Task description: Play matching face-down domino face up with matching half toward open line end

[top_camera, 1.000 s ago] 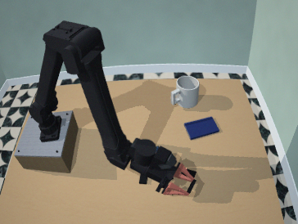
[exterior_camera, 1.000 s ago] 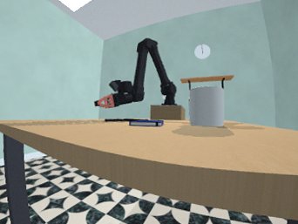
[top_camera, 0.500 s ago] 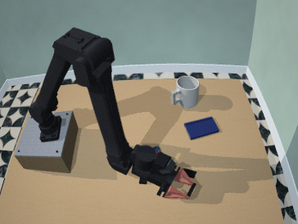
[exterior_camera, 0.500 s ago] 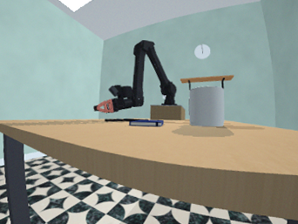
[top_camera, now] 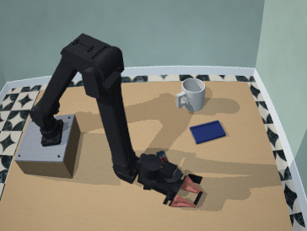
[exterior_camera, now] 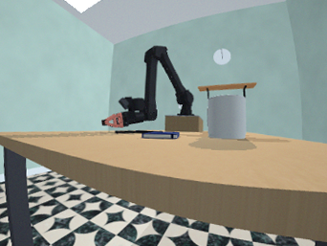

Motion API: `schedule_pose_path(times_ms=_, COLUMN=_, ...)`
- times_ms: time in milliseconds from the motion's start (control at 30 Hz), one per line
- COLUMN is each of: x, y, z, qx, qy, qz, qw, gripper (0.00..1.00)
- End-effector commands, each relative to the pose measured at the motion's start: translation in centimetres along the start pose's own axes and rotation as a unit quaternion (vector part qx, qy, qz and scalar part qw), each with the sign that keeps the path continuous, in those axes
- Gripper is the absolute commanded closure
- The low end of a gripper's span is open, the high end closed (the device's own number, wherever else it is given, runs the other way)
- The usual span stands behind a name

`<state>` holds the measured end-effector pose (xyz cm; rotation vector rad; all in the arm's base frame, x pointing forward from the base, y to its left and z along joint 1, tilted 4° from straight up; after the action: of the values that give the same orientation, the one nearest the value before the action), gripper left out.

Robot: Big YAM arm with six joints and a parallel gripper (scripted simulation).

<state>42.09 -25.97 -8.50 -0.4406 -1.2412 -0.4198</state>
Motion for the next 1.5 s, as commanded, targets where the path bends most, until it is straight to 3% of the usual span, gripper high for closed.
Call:
schedule_pose_path(times_ms=0, x=-0.43, y=0.47, z=-0.86, qx=0.004, qy=-0.019, qz=-0.003, qw=1.000, gripper=0.51)
schedule_pose_path(times_ms=1467, x=-0.84, y=0.19, z=-0.66, qx=0.001, qy=-0.010, qz=-0.002, qw=1.000, gripper=0.51)
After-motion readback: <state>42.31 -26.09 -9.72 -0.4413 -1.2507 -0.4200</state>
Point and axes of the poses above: the point where the finger pads meet when closed, its own z axis back along the fingers, its own y axis across the jaws, x = y × z, the point moved 7 cm from there along z, back along the fingers, and after that the axes turned 5 degrees about z, right-handed, at the moved point
